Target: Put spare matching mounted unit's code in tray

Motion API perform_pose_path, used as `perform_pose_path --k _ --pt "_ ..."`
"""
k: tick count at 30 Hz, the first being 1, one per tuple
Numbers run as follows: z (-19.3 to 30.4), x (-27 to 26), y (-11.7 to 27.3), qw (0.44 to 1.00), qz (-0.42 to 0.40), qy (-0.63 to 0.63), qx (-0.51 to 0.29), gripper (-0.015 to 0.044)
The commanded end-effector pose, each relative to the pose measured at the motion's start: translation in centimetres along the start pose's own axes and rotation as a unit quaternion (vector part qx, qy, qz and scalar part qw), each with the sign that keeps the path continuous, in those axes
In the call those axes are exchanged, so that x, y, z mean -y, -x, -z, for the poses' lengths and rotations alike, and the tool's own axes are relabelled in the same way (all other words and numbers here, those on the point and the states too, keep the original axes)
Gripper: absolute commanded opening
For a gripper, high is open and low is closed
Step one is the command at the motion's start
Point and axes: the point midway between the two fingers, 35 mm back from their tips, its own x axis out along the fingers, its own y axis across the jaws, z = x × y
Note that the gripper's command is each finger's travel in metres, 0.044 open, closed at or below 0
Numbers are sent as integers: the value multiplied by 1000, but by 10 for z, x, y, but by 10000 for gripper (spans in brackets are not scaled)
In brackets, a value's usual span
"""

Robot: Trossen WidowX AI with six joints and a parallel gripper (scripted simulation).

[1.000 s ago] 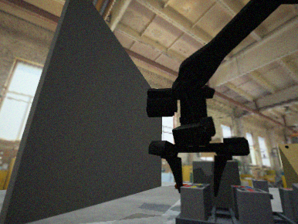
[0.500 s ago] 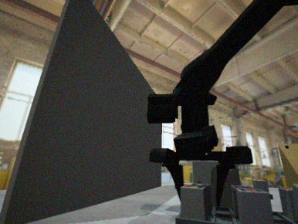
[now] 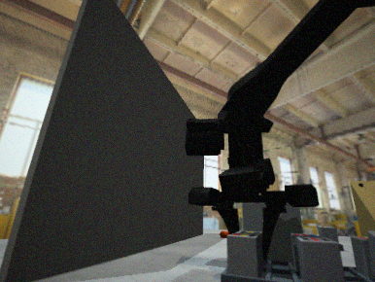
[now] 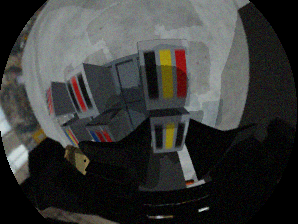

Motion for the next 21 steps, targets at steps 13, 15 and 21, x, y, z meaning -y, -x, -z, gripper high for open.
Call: perform_pose_path --k 13,15,21 --pt "0 0 0 1000 0 0 0 0" --pt "0 1 4 1000 0 0 -1 0" --pt "1 3 42 1000 0 -1 -4 0"
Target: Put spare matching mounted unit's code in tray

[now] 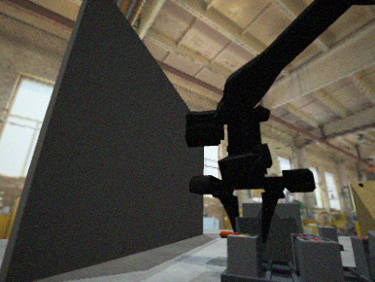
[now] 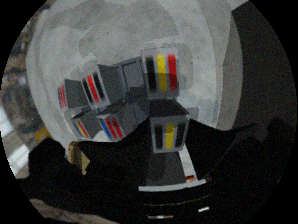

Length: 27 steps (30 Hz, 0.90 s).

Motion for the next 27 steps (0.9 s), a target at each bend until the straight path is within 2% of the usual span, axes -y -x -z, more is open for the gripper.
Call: perform_pose_path --k 1,6,15,27 --pt "-1 2 28 1000 6 3 -1 0" --pt "-1 0 56 1000 5 2 0 0" --pt "0 0 57 1000 5 -1 -1 0" --pt "0 1 114 1000 5 1 -2 0"
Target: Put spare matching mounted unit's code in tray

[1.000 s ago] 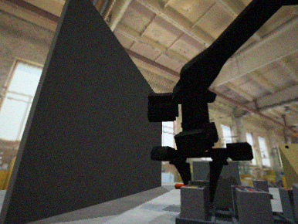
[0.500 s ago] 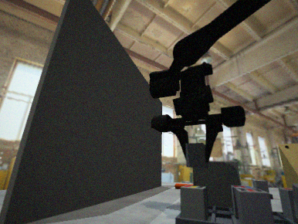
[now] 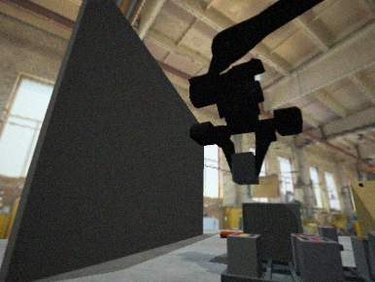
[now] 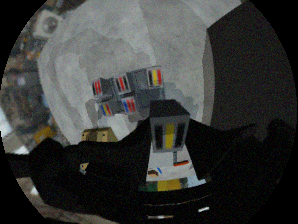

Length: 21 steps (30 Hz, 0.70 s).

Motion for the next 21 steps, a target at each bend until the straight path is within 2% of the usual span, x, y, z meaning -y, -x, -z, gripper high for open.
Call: perform_pose_path --k 1,8,21 --pt "0 0 21 1000 0 3 -2 0" --pt "3 1 33 1000 1 3 -1 0" --pt "75 42 42 1000 6 1 -15 0"
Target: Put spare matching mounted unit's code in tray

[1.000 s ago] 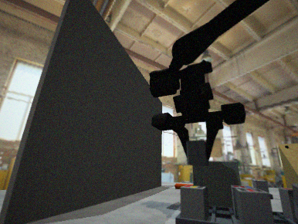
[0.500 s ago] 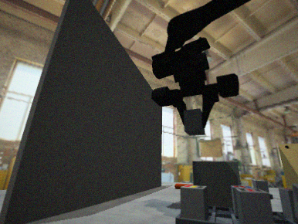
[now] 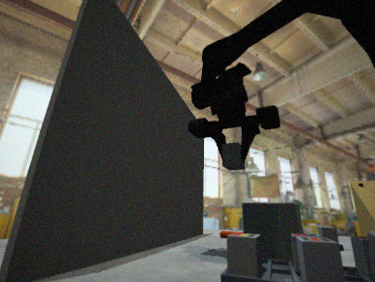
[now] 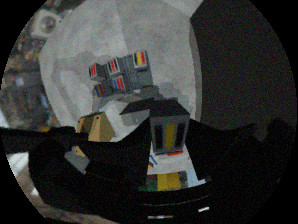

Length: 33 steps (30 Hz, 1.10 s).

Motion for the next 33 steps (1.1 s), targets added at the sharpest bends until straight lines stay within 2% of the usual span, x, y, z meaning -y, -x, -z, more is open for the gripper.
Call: perform_pose_path --k 1,17,33 --pt "25 11 3 1000 1 2 -6 0" --pt "131 36 8 1000 2 -1 -12 0" --pt "241 30 2 1000 -1 2 -6 0"
